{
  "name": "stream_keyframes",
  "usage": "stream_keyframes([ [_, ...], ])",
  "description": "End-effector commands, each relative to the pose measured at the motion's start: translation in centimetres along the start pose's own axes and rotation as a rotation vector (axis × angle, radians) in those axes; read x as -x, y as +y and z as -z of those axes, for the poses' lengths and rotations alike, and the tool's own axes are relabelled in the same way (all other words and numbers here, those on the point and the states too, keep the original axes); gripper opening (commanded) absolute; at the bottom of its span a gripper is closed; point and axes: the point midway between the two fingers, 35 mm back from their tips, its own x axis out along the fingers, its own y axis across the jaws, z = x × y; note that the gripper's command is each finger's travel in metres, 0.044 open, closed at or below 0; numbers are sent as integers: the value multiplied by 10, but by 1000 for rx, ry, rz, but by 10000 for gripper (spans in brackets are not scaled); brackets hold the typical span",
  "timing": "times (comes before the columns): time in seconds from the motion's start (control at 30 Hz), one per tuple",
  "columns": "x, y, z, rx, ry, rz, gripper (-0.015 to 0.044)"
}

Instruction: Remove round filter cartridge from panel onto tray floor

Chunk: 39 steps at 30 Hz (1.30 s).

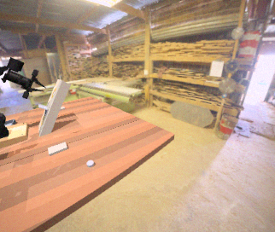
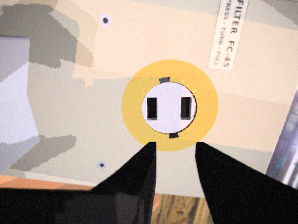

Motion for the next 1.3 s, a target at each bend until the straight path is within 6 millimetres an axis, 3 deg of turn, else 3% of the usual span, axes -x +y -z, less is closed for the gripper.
stream_keyframes([
  [0.0, 5, 0, -4, 14, -23, 0, 109],
  [0.27, 3, -1, -4, 14, -23, 0, 109],
  [1.27, -45, -1, -5, 14, -23, 3, 109],
])
